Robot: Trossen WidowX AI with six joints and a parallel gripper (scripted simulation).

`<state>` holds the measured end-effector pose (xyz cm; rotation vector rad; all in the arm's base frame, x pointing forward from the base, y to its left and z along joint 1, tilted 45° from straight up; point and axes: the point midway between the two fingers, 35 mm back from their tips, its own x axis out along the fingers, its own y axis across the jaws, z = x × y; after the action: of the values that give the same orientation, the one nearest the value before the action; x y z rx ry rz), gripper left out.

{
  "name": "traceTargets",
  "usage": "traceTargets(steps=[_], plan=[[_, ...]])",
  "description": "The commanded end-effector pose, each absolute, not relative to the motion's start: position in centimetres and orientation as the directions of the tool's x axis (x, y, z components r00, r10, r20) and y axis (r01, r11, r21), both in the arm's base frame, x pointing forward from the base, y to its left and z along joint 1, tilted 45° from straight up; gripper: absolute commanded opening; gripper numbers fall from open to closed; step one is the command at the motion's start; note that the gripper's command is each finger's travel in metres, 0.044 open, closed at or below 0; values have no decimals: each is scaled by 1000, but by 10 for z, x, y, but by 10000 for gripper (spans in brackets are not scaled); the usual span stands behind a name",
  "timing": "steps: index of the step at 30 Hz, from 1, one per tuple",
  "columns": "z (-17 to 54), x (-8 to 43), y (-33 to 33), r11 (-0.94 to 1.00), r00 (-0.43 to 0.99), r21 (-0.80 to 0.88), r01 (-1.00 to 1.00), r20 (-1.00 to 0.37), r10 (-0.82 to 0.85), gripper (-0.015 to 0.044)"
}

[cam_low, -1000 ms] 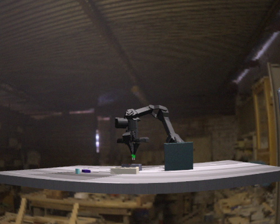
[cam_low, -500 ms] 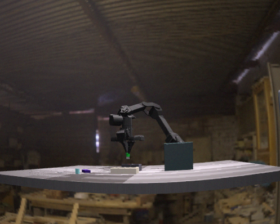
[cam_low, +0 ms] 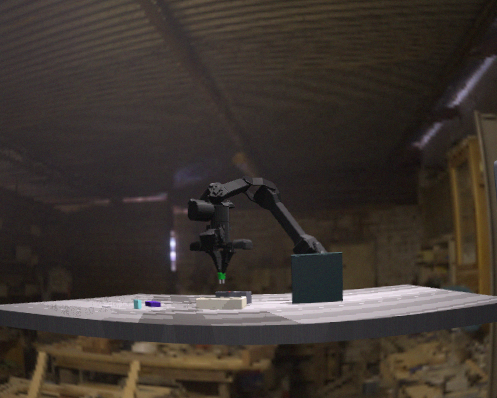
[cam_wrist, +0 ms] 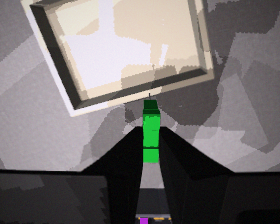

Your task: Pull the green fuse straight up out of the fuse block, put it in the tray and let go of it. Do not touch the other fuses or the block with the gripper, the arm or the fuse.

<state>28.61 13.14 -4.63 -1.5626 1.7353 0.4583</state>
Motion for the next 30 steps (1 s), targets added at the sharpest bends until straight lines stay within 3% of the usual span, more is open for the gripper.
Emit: traceTargets(steps=[1, 30], plan=[[-61, 285, 143, 199, 17, -213, -957, -723, -691, 0], [-107, 281, 139, 200, 17, -215, -956, -720, -694, 0]])
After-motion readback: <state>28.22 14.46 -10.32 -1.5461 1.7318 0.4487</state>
